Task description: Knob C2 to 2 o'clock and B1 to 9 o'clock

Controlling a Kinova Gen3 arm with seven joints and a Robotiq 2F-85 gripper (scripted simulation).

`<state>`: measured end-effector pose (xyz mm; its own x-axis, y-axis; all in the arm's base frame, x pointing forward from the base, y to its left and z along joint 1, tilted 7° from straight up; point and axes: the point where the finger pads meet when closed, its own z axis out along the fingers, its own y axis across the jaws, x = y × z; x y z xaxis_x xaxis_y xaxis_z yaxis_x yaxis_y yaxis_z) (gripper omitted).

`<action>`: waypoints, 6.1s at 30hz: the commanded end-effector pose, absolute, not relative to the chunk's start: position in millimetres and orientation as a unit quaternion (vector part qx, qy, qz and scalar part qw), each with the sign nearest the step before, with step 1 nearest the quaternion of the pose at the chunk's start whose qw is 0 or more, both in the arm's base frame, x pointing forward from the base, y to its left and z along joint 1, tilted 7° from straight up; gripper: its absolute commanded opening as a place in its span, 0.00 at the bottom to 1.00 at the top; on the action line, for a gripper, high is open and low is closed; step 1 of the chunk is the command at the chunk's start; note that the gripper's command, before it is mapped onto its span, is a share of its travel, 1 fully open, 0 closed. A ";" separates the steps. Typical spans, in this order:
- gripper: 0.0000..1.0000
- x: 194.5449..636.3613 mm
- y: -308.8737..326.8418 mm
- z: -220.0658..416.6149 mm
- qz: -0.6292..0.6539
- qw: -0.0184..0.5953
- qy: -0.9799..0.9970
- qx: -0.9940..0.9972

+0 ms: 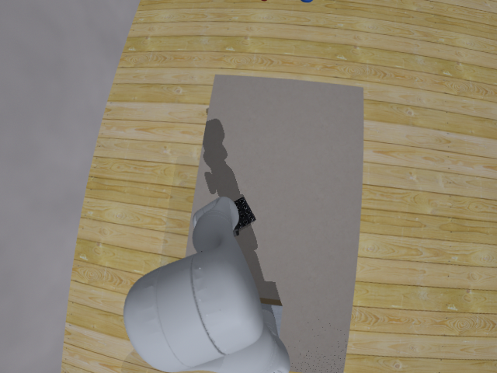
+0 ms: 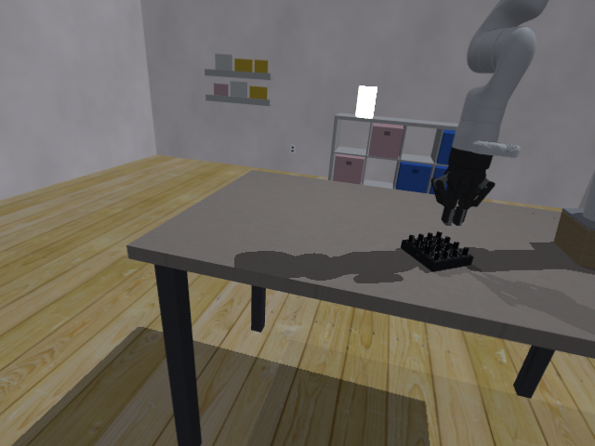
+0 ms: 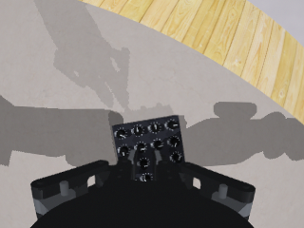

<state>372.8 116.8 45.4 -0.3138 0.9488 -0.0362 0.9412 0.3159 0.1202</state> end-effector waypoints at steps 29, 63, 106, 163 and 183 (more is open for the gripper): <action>0.19 369.3 111.5 48.1 0.031 0.051 0.791 0.609; 0.19 369.3 111.4 48.2 0.030 0.051 0.790 0.610; 0.19 371.4 112.2 27.8 0.032 0.050 0.791 0.609; 0.19 373.9 113.2 3.4 0.032 0.050 0.791 0.609; 0.19 374.1 113.1 1.7 0.032 0.050 0.791 0.609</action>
<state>374.0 113.1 2.2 -0.2521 0.9669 -0.0395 0.9606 0.2549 0.1106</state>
